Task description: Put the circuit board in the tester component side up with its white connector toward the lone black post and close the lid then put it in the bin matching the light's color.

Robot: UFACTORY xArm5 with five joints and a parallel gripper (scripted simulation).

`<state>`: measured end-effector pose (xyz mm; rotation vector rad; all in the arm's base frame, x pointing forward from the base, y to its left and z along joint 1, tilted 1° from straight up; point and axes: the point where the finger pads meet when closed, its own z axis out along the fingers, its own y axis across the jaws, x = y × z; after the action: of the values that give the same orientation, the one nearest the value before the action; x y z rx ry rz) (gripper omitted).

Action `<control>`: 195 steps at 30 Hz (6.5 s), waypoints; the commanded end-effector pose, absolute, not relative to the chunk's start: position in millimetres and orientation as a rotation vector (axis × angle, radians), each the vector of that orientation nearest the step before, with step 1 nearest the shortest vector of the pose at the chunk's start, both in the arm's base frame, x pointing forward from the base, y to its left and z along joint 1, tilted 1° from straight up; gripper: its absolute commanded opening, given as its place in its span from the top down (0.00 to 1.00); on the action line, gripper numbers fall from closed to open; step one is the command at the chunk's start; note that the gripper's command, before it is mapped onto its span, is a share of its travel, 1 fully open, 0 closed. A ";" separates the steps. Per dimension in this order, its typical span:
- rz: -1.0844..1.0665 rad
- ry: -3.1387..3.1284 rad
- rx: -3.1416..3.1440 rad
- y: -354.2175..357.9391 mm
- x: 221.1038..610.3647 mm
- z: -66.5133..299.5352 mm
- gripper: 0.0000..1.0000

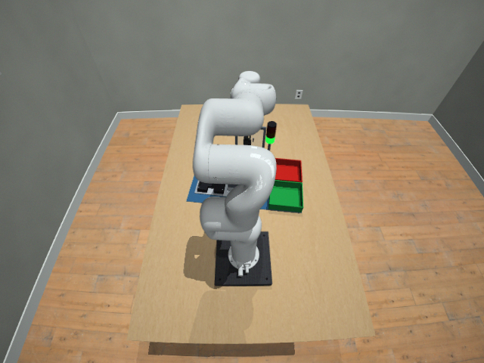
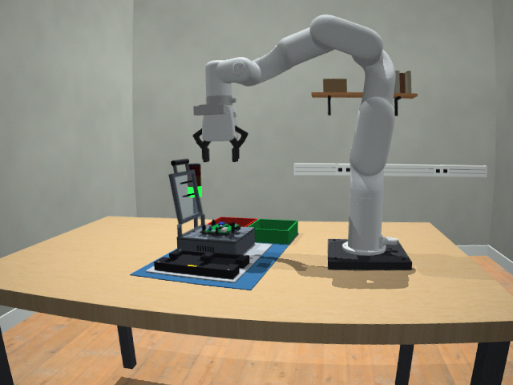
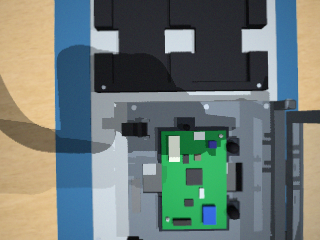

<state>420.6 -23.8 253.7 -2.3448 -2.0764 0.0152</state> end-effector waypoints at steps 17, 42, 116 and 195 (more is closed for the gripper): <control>0.008 -2.080 -2.348 -22.6 421.7 138.6 0.00; 0.008 -2.080 -2.348 -22.3 421.5 108.0 0.00; 0.008 -2.080 -2.348 -21.7 422.3 56.6 0.15; 0.008 -2.080 -2.348 -21.8 422.4 62.6 0.21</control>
<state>420.8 -21.7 60.9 -2.3461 -2.0775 0.0125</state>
